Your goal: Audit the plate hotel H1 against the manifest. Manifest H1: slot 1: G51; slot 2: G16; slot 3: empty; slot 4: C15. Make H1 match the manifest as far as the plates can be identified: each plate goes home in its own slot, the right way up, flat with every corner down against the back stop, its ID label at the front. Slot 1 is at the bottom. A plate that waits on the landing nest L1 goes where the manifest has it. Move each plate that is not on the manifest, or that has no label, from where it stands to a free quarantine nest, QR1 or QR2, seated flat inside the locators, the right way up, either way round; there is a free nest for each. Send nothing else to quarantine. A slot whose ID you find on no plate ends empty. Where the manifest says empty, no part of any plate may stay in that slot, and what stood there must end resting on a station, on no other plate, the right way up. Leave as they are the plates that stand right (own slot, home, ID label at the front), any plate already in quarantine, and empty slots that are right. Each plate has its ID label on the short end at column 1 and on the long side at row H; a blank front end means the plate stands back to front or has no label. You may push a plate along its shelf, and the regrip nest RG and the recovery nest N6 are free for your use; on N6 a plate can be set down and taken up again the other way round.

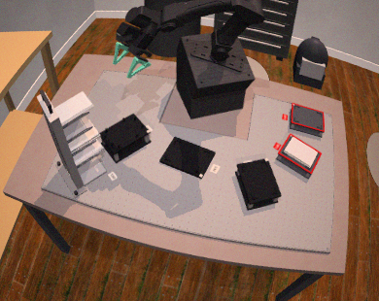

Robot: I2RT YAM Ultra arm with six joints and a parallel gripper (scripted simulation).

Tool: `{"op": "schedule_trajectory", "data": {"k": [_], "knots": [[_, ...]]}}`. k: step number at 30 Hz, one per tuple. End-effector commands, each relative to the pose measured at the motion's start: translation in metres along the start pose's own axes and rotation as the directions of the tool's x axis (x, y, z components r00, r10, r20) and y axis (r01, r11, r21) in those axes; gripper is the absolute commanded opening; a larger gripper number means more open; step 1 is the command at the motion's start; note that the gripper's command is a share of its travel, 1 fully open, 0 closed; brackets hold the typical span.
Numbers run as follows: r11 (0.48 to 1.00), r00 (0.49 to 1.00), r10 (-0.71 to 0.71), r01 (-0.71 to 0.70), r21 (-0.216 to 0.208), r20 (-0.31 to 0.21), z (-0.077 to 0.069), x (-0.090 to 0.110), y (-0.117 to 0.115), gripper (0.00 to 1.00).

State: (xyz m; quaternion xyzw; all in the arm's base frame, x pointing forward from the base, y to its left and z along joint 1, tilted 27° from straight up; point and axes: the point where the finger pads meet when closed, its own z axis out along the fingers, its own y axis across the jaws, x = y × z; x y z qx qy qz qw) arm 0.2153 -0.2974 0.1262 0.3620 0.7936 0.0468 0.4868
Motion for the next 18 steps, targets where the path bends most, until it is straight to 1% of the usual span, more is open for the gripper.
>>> {"op": "schedule_trajectory", "data": {"k": [1, 4, 12, 14, 18], "knots": [[1.0, 1.0, -0.009, 0.009, 0.003, 0.016, -0.003, -0.006, -0.001, 1.0], [1.0, 1.0, -0.009, 0.009, 0.003, 0.016, -0.003, -0.006, -0.001, 1.0], [1.0, 1.0, -0.009, 0.008, 0.003, 0.016, 0.01, -0.01, -0.001, 1.0], [1.0, 1.0, -0.009, 0.008, 0.003, 0.016, 0.01, -0.01, -0.001, 1.0], [1.0, 1.0, -0.008, 0.008, 0.003, 0.017, 0.016, -0.012, -0.001, 1.0]]}}
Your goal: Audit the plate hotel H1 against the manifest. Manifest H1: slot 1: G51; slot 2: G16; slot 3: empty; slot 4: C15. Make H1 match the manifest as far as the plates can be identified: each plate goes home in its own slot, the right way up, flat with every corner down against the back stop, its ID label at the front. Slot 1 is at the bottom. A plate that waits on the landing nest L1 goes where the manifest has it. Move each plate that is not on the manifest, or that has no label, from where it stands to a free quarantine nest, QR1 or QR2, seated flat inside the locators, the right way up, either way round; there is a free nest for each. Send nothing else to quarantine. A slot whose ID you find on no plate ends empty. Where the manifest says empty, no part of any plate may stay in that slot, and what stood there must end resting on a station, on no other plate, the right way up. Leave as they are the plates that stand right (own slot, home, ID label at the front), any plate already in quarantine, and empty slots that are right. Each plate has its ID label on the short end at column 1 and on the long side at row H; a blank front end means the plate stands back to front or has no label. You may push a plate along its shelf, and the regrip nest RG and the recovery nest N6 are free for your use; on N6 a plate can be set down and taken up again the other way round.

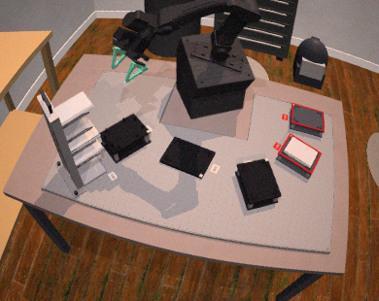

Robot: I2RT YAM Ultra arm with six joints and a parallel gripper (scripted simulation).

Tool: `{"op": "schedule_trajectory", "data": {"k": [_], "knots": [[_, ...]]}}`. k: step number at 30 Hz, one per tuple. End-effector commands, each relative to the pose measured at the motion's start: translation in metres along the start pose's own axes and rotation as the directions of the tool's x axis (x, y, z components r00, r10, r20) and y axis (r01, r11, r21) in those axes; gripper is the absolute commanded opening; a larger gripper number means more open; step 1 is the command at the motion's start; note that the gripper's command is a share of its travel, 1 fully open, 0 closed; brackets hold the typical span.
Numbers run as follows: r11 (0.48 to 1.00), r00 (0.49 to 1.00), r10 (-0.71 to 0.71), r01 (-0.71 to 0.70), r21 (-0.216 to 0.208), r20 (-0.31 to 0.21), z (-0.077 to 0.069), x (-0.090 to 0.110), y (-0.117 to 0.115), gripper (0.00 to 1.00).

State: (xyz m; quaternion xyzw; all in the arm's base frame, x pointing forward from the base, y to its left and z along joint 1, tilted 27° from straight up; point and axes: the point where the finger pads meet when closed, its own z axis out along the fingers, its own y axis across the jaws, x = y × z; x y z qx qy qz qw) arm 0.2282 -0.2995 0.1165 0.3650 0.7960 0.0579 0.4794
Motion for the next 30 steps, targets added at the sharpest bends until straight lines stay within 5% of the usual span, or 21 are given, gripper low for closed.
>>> {"op": "schedule_trajectory", "data": {"k": [1, 30], "knots": [[1.0, 0.999, -0.023, 0.023, 0.012, 0.038, 0.001, -0.015, -0.002, 1.0], [1.0, 0.999, -0.023, 0.022, 0.012, 0.04, 0.04, -0.029, -0.002, 1.0]]}}
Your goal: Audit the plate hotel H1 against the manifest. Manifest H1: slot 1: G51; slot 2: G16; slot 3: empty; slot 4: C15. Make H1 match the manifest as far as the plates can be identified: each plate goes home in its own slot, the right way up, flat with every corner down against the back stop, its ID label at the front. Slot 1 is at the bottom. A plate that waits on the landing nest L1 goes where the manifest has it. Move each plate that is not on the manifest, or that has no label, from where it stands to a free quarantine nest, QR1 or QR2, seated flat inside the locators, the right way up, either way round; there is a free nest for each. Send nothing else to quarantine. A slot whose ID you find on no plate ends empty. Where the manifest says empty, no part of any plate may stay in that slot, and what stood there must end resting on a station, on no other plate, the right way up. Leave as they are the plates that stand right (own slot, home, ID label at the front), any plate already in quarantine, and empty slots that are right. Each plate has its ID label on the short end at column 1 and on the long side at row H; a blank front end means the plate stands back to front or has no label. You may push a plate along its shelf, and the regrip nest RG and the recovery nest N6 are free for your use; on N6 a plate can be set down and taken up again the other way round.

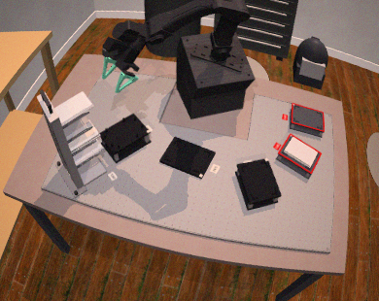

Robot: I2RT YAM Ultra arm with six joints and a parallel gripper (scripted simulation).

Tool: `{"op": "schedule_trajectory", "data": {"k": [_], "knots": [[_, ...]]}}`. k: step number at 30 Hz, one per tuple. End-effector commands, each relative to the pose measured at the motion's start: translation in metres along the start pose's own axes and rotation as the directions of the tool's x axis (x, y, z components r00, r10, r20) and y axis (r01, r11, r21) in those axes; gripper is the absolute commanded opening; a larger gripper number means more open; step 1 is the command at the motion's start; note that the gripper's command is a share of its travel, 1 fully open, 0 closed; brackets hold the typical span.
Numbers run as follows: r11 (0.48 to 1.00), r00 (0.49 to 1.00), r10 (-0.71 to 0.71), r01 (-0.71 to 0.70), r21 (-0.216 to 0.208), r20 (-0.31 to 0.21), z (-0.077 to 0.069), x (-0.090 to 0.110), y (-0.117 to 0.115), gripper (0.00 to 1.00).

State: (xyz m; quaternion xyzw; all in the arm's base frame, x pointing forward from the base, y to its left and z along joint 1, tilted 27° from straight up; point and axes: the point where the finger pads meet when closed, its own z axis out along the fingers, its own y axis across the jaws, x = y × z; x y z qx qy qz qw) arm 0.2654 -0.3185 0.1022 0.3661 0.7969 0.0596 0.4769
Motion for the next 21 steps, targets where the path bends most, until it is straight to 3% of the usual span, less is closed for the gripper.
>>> {"op": "schedule_trajectory", "data": {"k": [1, 15, 21], "knots": [[1.0, 0.999, -0.026, 0.025, 0.012, 0.046, -0.001, -0.018, -0.001, 1.0], [1.0, 0.999, -0.026, 0.025, 0.012, 0.046, 0.021, -0.025, -0.001, 1.0], [1.0, 0.999, -0.026, 0.025, 0.012, 0.047, 0.024, -0.026, -0.001, 1.0]]}}
